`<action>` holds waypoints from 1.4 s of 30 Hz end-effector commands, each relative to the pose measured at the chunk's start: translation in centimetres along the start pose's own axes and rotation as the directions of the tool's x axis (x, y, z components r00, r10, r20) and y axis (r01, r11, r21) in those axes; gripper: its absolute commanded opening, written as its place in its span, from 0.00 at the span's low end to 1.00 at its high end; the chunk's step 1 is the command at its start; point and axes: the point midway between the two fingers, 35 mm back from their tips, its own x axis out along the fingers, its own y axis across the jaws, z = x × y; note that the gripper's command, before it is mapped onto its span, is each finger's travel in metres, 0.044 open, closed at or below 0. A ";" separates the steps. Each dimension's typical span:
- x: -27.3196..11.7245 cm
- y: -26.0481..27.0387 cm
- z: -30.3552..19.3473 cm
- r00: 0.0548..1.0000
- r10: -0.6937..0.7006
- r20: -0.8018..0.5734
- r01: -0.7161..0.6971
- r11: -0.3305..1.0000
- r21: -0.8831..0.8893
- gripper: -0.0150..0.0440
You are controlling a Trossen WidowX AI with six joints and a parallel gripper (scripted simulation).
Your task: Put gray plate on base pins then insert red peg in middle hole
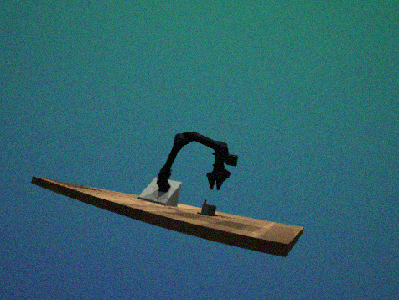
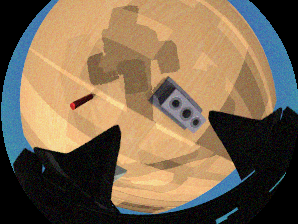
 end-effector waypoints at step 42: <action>1.2 15.5 1.9 1.000 0.006 -0.021 0.022 -0.293 0.956 1.00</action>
